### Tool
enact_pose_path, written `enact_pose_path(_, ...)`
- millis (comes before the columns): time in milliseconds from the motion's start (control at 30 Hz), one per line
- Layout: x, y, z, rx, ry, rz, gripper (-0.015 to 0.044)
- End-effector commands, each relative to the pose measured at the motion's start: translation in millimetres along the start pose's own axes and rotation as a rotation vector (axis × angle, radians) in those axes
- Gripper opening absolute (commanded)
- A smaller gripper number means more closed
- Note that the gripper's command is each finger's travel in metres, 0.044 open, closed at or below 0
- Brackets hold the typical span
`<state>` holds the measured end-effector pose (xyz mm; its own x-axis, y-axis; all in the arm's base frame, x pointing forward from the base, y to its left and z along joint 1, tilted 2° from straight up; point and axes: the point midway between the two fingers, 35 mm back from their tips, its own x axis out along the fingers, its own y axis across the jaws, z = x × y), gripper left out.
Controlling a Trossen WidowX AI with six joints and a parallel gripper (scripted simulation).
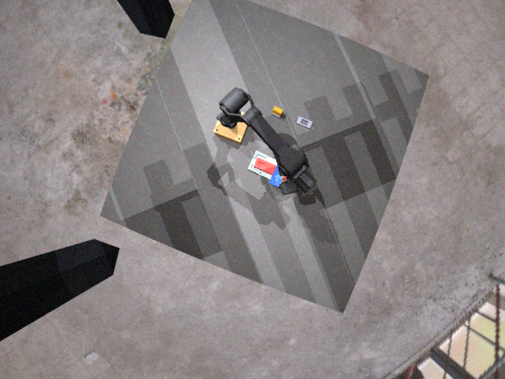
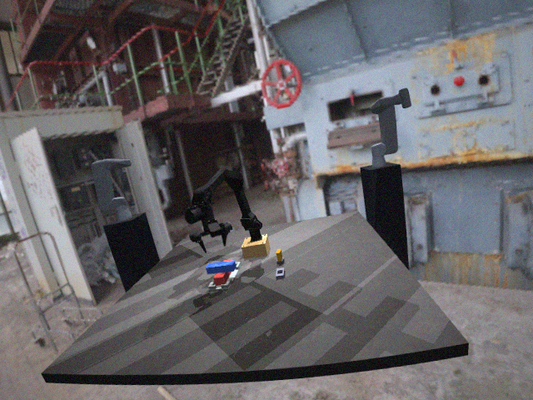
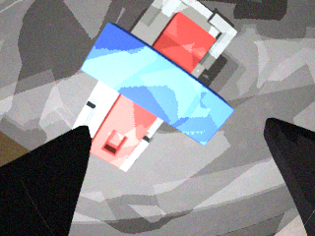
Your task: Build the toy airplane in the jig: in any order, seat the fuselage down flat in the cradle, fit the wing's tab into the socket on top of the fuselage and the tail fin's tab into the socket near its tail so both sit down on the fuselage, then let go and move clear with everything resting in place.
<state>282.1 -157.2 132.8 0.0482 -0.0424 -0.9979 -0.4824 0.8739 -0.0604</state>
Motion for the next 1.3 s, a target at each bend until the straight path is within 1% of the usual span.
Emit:
enact_pose_path(0, 0.7, 0.0, -0.1, 0.557, 0.007, 0.008, 0.0440)
enact_pose_path(33, 0.6, -0.1, 0.0, 0.636, 0.007, 0.008, 0.0440)
enact_pose_path(100, 0.4, -0.1, 0.0, 0.698, 0.007, 0.007, 0.0440)
enact_pose_path(400, 0.4, -0.1, 0.0, 0.698, 0.007, 0.007, 0.0440)
enact_pose_path(467, 0.3, 7.7, 6.9, 0.698, 0.007, 0.009, 0.0440)
enact_pose_path(667, -0.4, 83.7, 54.5, 0.699, 0.006, 0.018, 0.0440)
enact_pose_path(833, -0.2, 152.8, 73.8, 0.699, 0.008, 0.025, 0.0440)
enact_pose_path(967, 0.9, 206.7, 75.5, 0.699, 0.009, 0.028, 0.0440)
enact_pose_path(1133, 3.7, 268.1, 62.6, 0.699, 0.010, 0.030, 0.0440)
enact_pose_path(1200, 4.6, 282.5, 56.9, 0.699, 0.010, 0.030, 0.0440)
enact_pose_path(1267, 4.8, 284.3, 56.1, 0.699, 0.010, 0.030, 0.0440)
